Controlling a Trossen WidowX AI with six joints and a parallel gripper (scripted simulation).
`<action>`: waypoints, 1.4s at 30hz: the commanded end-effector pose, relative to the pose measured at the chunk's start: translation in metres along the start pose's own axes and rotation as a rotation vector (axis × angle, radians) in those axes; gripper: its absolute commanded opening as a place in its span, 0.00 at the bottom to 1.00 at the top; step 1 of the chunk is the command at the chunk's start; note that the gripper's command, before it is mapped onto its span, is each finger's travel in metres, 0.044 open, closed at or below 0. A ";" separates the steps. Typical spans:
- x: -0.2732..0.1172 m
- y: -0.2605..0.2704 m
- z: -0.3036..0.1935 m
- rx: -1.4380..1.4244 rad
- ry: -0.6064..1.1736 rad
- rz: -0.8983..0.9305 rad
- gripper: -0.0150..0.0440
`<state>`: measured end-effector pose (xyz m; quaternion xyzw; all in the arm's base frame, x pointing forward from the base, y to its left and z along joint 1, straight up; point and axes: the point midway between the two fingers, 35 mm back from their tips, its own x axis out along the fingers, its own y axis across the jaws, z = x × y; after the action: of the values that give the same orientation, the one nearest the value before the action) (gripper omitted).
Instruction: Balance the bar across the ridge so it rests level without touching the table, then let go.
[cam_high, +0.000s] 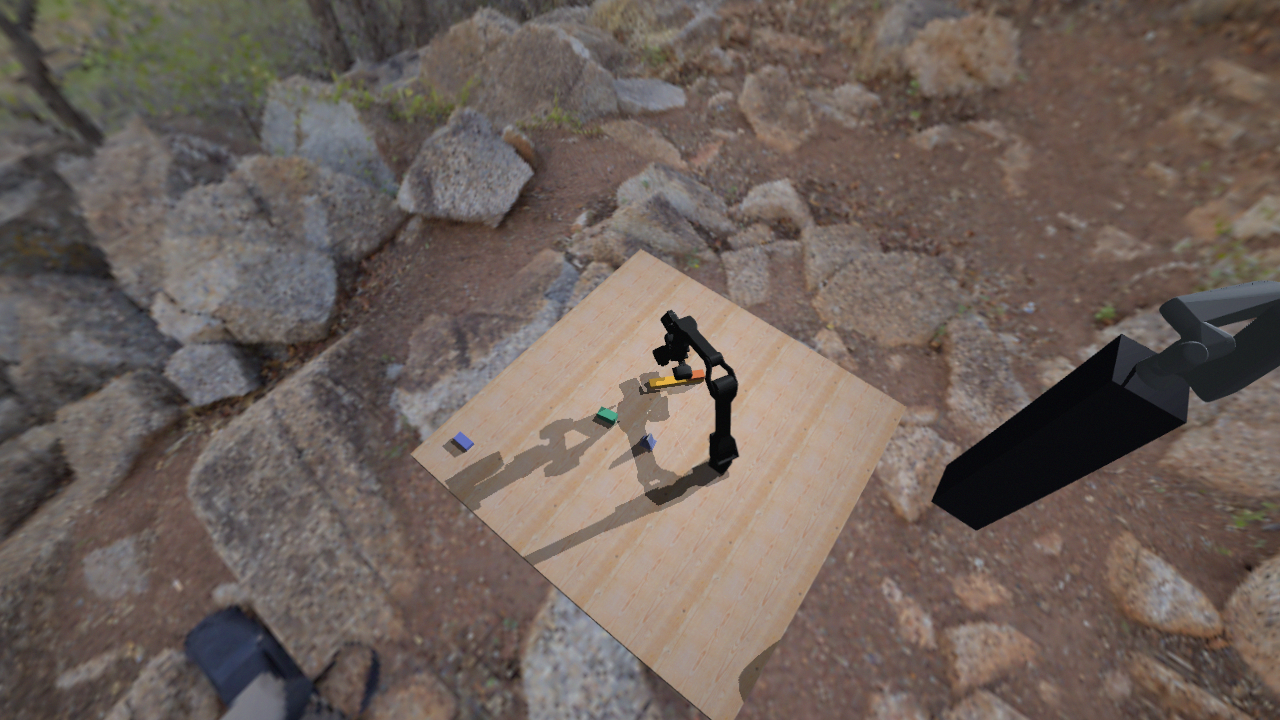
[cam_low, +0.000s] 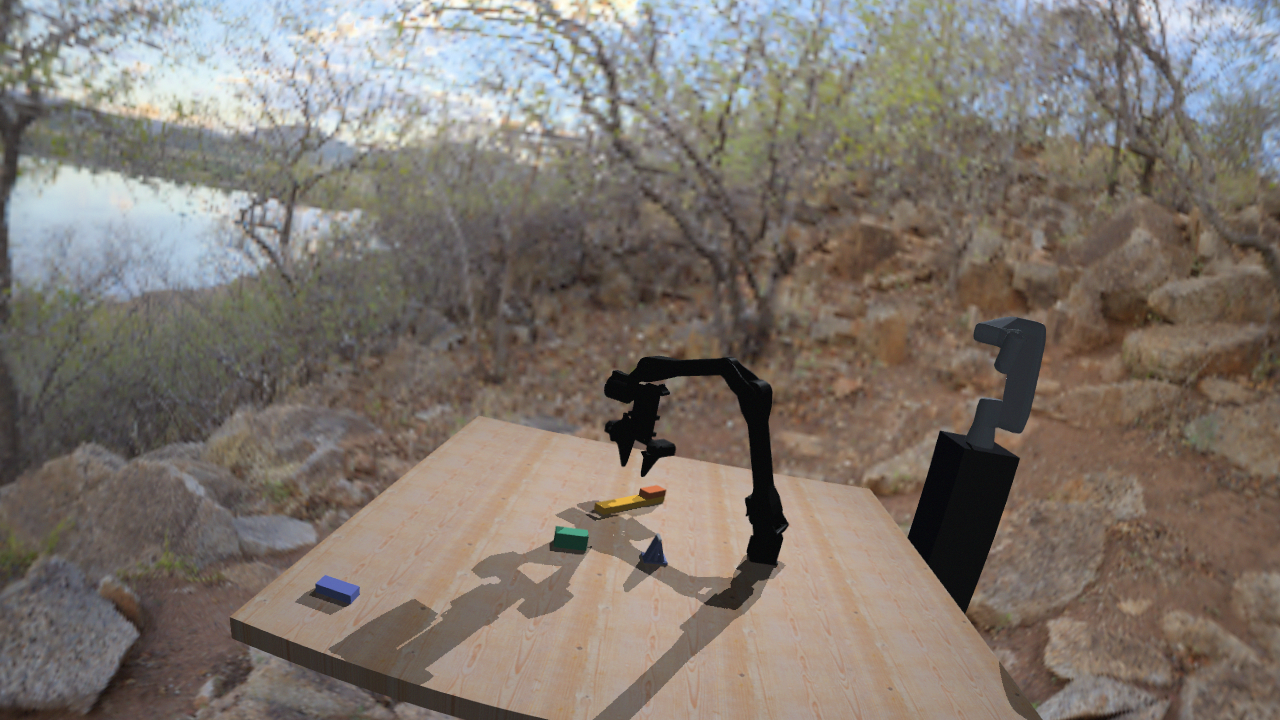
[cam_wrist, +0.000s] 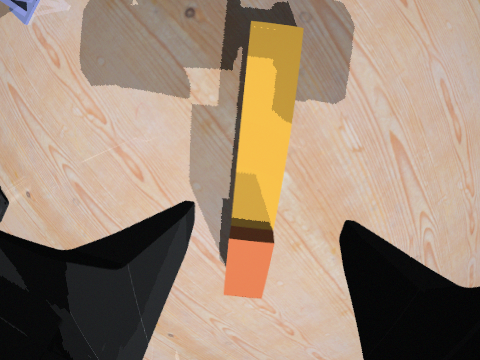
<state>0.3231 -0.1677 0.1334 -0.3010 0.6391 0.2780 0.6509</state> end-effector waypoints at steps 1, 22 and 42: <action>0.012 0.001 0.001 -0.010 -0.005 0.009 0.79; 0.073 0.002 0.001 -0.010 -0.005 0.009 0.79; 0.084 0.003 0.000 -0.006 0.000 0.009 0.74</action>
<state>0.3236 -0.1674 0.0497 -0.3001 0.6396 0.2826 0.6488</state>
